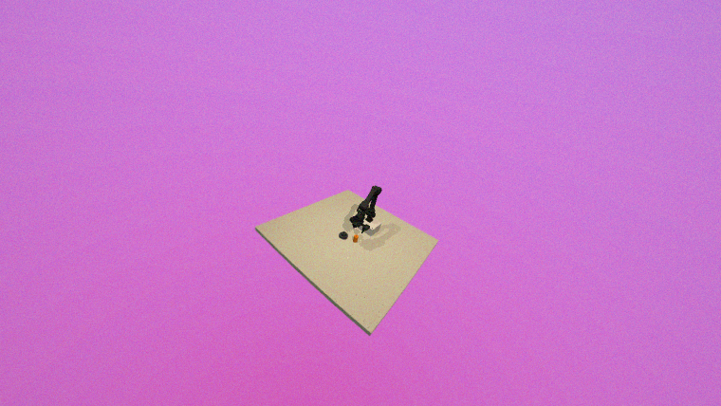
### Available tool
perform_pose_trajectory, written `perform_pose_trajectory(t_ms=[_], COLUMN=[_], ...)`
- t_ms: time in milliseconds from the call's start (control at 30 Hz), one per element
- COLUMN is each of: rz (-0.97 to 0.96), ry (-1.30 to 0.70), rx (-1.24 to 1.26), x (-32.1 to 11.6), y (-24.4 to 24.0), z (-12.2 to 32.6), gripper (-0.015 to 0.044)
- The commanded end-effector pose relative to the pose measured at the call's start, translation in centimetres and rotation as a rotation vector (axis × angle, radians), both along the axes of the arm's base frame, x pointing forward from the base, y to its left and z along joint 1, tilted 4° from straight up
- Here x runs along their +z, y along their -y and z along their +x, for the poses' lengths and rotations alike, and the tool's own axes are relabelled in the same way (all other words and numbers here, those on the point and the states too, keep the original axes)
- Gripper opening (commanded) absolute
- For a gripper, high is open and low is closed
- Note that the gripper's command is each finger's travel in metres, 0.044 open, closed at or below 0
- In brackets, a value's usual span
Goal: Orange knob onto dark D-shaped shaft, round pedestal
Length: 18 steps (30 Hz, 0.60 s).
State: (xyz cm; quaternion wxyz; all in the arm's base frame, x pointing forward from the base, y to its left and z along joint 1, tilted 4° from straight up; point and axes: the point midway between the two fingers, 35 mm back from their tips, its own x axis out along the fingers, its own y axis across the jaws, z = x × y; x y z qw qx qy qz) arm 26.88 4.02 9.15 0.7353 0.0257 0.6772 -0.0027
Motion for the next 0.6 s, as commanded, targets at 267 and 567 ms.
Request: perform_pose_trajectory(t_ms=[267, 567], rz=[0.003, 0.003], ry=[-0.002, -0.003], rx=[-0.09, -0.09], x=[-3.2, -4.9], y=[0.2, 0.2], z=[0.2, 0.3], gripper=[0.044, 0.044])
